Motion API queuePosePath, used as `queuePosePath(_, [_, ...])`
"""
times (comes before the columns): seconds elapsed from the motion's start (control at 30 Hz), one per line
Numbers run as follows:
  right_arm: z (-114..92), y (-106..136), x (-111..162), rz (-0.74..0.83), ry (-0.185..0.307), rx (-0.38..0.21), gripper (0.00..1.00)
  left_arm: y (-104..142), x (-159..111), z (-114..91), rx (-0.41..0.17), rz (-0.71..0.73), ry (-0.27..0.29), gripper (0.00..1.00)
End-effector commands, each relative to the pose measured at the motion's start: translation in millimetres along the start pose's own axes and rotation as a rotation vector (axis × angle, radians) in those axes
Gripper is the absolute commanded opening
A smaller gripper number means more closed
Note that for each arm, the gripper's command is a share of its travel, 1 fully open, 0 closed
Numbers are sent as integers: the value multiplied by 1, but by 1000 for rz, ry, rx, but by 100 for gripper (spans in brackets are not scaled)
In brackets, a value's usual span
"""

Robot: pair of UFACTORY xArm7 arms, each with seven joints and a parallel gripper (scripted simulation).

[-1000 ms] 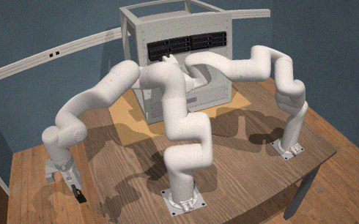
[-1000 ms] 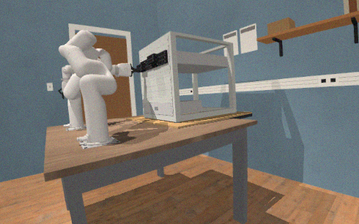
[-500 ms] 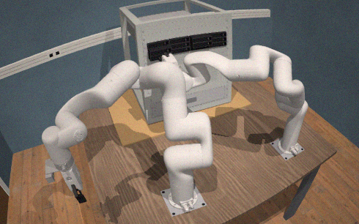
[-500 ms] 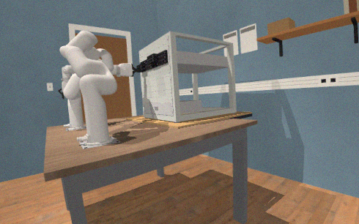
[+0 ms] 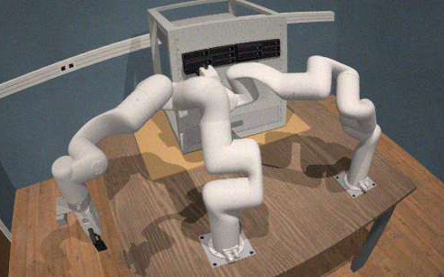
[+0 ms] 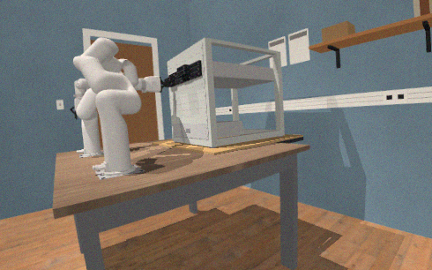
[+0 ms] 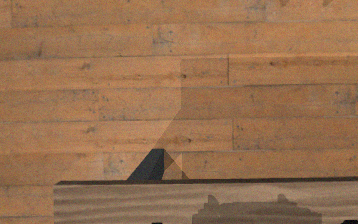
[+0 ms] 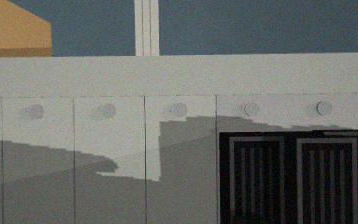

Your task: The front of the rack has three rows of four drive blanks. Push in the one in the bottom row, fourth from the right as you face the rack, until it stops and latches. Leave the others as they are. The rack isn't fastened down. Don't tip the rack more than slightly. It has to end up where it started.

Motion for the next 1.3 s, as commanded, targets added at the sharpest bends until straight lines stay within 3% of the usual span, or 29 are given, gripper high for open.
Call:
queuePosePath(0.0, [1,0,2,3,2,0,0,-1,0,-2,4,0,0,100])
queuePosePath(1.27, [14,0,2,3,2,0,0,-1,0,-2,4,0,0,100])
Point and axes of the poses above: on each arm, the point where the finger pads meet when closed, its own z axis out along the fingers, its own x axis across the jaws, y = z × x, the point moved 8 cm from there along -z, back along the fingers, and after that the axes turned 14 degrees about -z, right-handed, at the moved point
